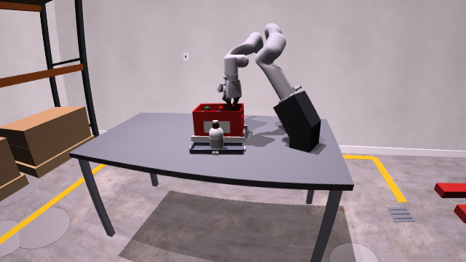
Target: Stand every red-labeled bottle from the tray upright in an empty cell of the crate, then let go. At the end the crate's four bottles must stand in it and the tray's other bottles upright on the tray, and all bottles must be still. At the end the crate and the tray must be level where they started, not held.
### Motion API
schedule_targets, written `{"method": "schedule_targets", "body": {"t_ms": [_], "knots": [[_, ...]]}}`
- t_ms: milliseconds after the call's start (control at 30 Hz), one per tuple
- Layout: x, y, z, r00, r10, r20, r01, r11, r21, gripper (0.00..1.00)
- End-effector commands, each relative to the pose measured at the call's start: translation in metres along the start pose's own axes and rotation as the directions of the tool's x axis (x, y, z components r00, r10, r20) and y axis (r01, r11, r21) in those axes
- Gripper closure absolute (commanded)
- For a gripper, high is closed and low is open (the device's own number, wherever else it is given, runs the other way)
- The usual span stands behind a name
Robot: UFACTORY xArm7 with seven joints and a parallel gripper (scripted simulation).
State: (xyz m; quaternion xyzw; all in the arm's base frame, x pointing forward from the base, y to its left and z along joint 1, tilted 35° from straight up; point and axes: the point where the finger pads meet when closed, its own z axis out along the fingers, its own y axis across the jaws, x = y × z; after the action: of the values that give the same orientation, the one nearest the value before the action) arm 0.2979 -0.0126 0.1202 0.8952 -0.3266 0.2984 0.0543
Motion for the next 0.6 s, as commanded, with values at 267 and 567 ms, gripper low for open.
{"method": "schedule_targets", "body": {"t_ms": [267, 567], "knots": [[0.0004, -0.0008, 0.0097, 1.000, 0.000, -0.001, 0.000, 1.000, 0.001, 1.00], [0.0004, -0.0008, 0.0138, 1.000, 0.000, -0.001, 0.000, 1.000, 0.001, 1.00]]}}
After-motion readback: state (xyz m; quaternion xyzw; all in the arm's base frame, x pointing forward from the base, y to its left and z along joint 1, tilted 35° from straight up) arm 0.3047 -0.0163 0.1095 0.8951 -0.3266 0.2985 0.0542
